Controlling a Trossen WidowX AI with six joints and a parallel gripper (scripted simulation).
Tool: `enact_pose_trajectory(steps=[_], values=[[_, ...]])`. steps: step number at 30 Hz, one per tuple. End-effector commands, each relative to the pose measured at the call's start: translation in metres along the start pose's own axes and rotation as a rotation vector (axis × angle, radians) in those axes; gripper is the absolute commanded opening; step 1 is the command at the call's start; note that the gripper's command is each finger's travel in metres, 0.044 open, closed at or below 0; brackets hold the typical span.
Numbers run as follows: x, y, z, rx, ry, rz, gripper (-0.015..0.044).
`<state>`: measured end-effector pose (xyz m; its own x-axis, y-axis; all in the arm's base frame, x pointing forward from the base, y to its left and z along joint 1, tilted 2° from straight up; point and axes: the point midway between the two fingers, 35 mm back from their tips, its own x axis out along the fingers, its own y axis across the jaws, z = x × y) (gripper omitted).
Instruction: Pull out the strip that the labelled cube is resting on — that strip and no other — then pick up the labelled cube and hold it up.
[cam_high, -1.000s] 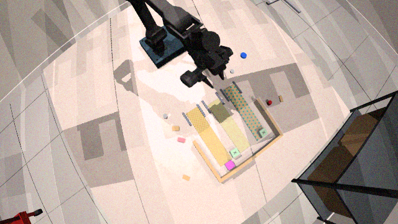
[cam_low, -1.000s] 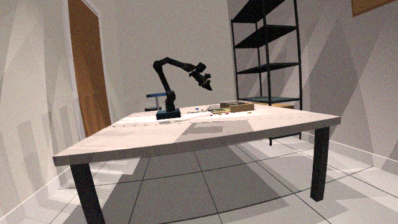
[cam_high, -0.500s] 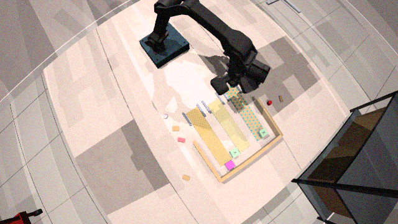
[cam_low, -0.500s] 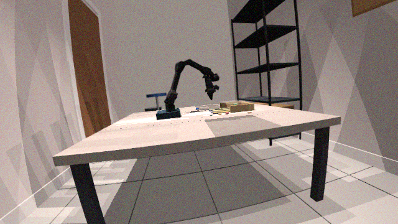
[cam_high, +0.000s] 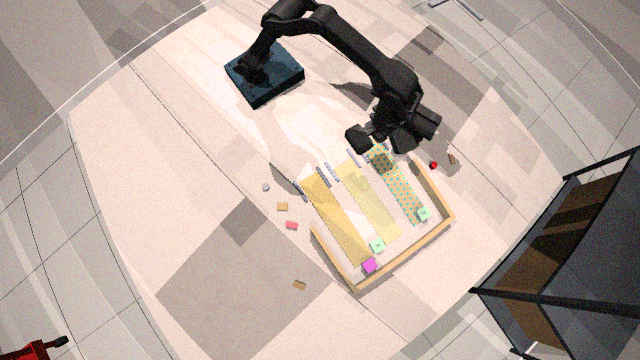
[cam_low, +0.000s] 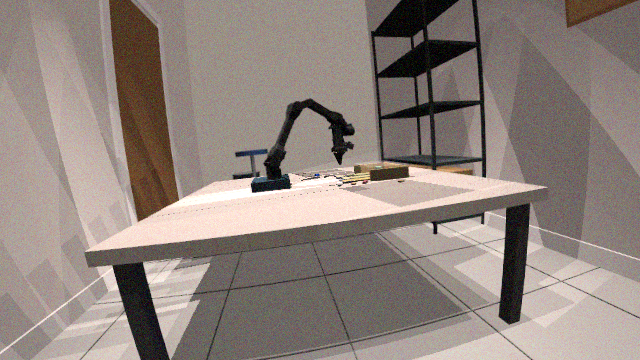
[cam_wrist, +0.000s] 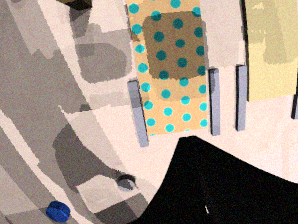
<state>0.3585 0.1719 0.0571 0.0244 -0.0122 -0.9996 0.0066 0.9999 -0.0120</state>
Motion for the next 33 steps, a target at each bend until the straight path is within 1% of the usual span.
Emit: enact_pose_trajectory(steps=[1, 33], values=[[0.010, 0.000, 0.000, 0.004, 0.008, -0.001, 0.0000], [0.062, -0.004, 0.001, 0.004, 0.008, -0.001, 0.0000]])
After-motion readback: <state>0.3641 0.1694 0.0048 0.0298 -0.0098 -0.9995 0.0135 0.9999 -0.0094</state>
